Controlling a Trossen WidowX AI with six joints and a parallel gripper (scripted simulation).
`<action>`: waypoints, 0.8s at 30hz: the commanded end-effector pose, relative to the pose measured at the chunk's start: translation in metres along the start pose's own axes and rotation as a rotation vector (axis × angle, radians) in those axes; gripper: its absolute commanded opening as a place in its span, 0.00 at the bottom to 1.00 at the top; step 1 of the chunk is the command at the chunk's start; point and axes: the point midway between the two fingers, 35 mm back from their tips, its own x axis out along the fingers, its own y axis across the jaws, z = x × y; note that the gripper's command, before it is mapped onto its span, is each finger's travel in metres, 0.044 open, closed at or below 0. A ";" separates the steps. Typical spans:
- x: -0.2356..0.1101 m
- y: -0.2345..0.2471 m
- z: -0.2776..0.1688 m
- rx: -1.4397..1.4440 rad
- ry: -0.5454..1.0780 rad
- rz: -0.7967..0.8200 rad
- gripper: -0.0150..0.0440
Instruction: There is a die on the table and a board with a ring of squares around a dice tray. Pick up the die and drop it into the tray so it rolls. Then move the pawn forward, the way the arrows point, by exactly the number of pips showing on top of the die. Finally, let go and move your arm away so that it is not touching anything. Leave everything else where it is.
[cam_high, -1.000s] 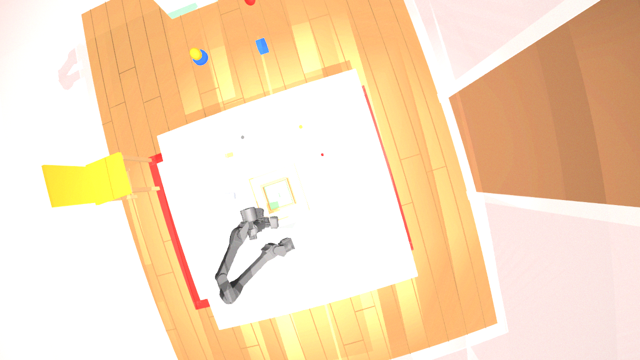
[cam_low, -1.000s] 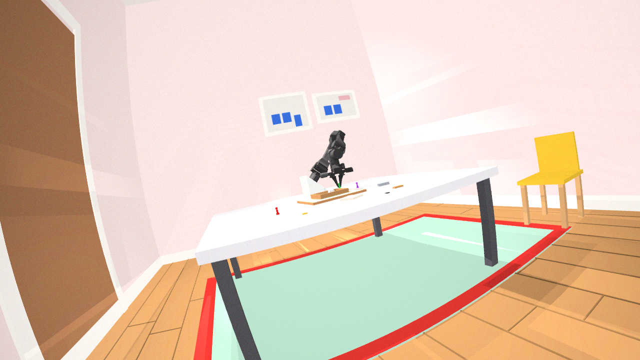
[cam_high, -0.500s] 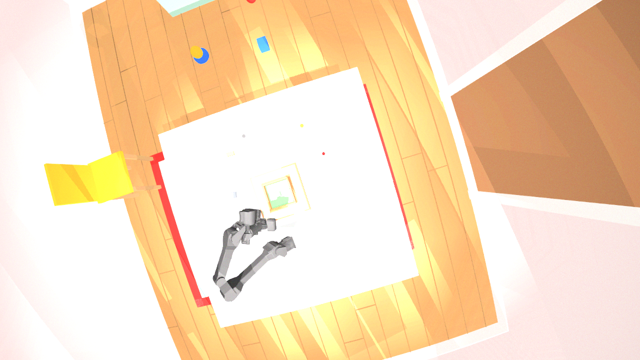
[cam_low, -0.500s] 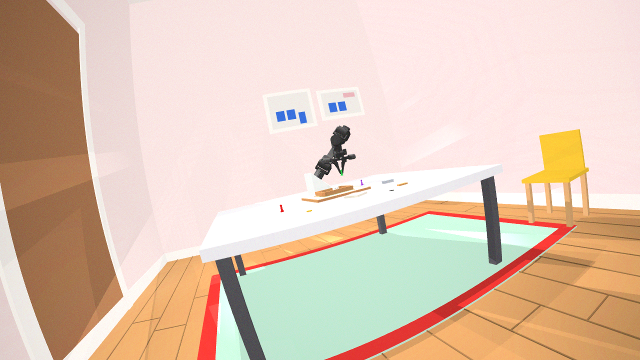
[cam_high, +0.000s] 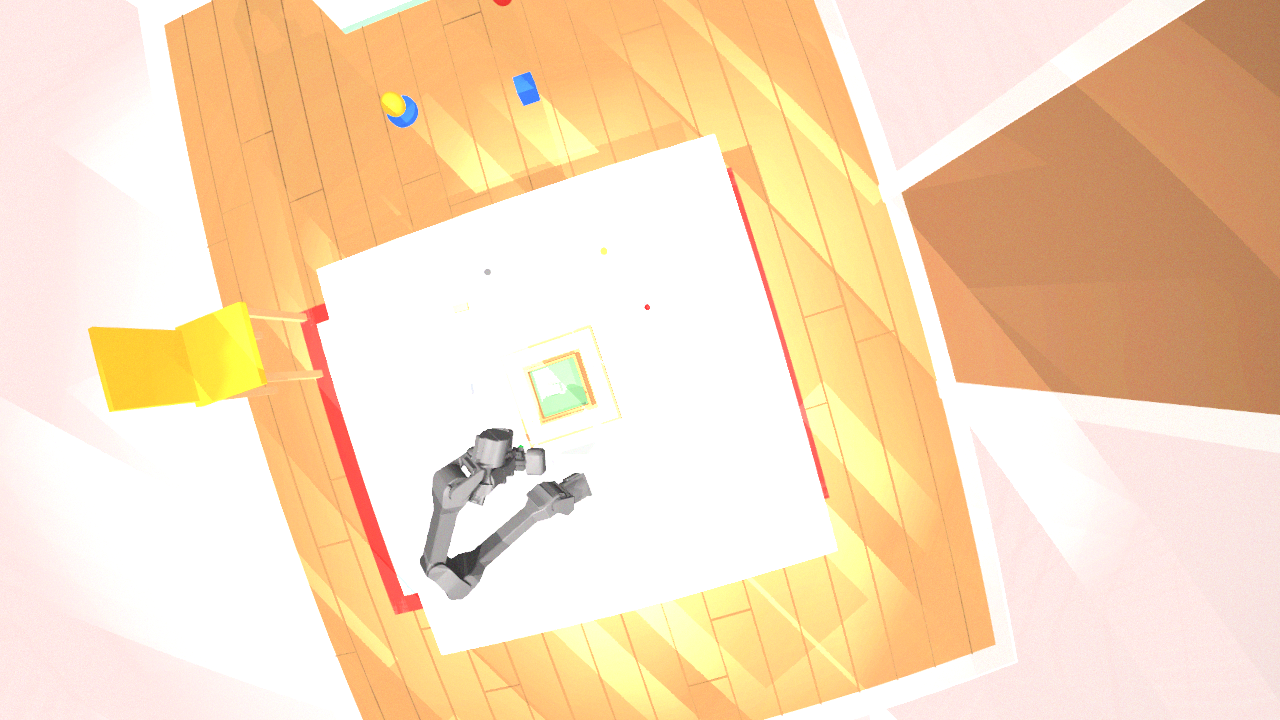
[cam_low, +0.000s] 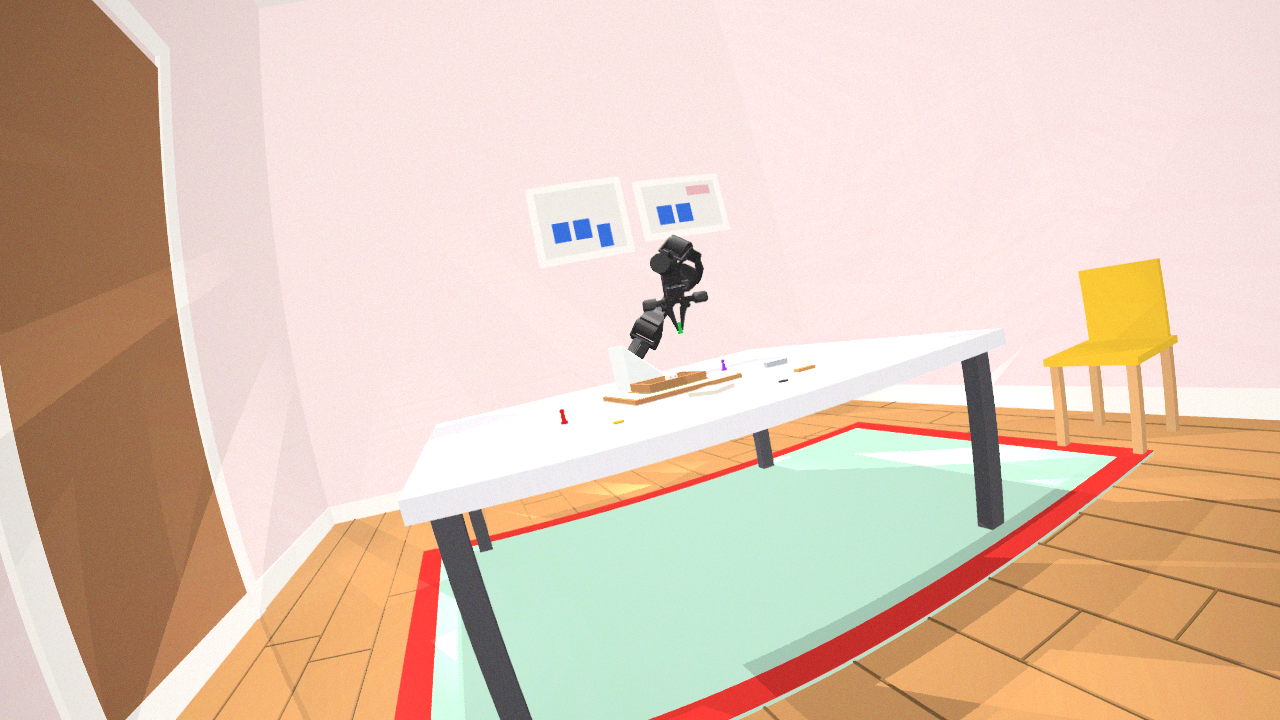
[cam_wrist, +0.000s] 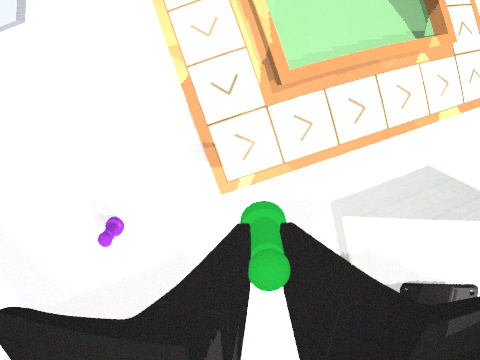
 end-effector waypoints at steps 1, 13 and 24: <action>-0.001 -0.007 0.006 -0.006 0.003 -0.002 0.25; 0.015 -0.050 0.037 -0.030 0.015 0.000 0.25; 0.034 -0.092 0.054 -0.048 0.032 0.006 0.25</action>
